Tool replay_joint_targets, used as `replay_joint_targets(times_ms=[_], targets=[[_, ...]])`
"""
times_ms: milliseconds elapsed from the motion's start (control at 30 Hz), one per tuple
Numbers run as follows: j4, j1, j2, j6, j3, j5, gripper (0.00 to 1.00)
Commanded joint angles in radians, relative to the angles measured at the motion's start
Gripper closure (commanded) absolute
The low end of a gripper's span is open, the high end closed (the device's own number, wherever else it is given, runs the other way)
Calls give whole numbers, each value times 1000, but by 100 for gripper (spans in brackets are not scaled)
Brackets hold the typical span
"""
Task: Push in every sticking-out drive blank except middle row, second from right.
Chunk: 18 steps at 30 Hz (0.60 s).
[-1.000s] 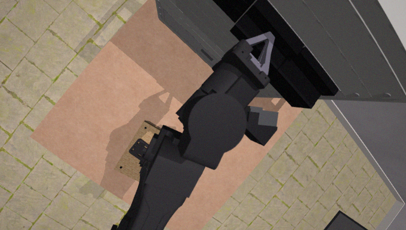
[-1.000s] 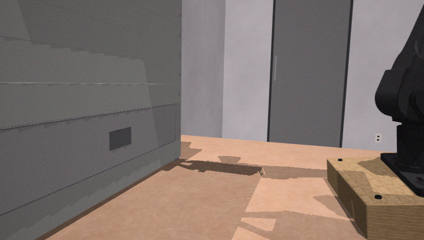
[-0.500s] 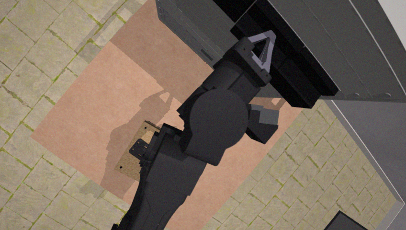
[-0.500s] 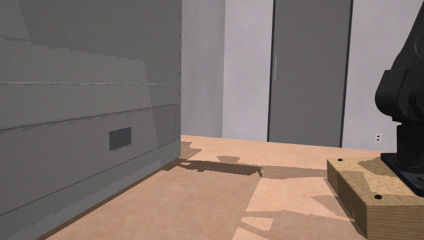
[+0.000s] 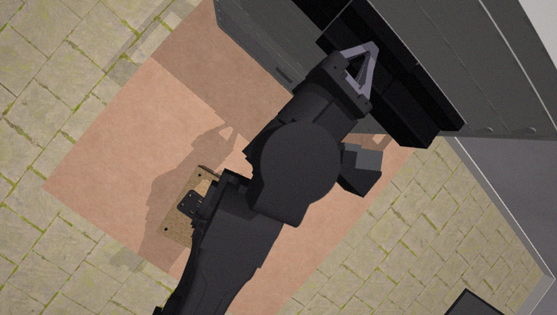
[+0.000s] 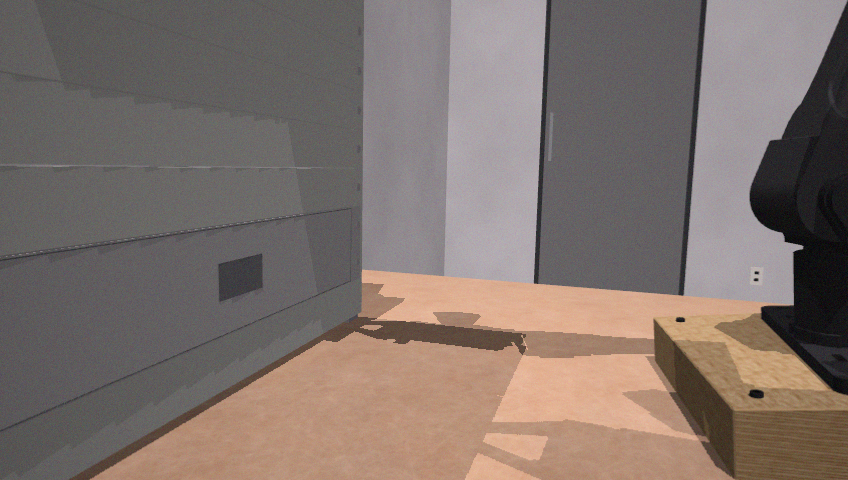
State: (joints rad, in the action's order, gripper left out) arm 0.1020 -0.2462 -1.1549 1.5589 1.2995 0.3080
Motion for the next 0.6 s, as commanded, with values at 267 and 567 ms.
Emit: replay_joint_targets(times_ms=[267,567], targets=[[-62,-23,-40,-7,57,-48,100],[-61,-23,-41,-7,59,-48,100]])
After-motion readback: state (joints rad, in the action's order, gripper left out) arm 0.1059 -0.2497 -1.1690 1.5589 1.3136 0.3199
